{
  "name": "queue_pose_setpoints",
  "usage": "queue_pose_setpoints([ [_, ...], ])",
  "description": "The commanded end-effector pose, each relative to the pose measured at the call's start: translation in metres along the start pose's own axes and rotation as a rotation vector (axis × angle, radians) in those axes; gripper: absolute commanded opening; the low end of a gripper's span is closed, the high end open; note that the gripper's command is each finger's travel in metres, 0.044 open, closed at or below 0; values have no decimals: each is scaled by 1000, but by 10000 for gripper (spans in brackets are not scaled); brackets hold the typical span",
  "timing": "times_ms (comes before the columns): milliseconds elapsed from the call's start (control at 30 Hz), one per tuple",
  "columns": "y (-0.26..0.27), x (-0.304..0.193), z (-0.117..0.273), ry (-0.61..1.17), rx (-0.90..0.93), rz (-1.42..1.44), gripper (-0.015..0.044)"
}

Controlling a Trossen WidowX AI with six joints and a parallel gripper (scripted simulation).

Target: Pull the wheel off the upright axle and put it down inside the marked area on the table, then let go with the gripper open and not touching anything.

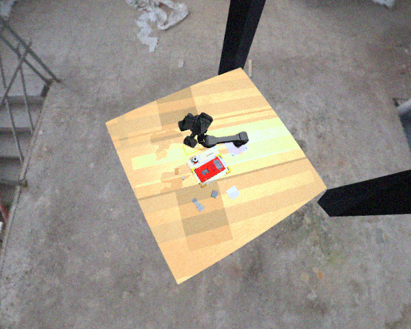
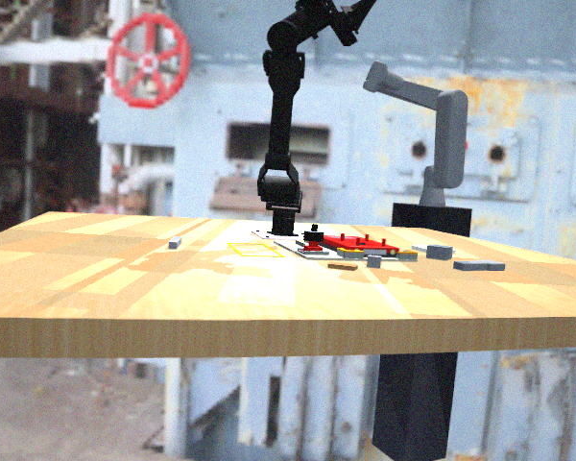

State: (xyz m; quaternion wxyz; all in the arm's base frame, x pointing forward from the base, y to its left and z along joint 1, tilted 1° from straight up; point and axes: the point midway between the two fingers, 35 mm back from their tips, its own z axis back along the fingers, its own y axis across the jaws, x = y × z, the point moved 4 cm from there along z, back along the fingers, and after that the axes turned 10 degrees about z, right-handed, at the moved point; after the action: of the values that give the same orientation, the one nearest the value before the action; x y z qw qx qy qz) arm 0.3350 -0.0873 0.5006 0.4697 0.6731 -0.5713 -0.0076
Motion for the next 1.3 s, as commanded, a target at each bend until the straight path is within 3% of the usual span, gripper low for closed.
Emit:
queue_pose_setpoints([
  [0,1,0,0,-1,1,1,374],
  [100,11,4,4,-21,12,16,300],
  [667,122,19,41,-160,166,213,300],
  [1267,250,-47,56,-113,251,516,300],
])
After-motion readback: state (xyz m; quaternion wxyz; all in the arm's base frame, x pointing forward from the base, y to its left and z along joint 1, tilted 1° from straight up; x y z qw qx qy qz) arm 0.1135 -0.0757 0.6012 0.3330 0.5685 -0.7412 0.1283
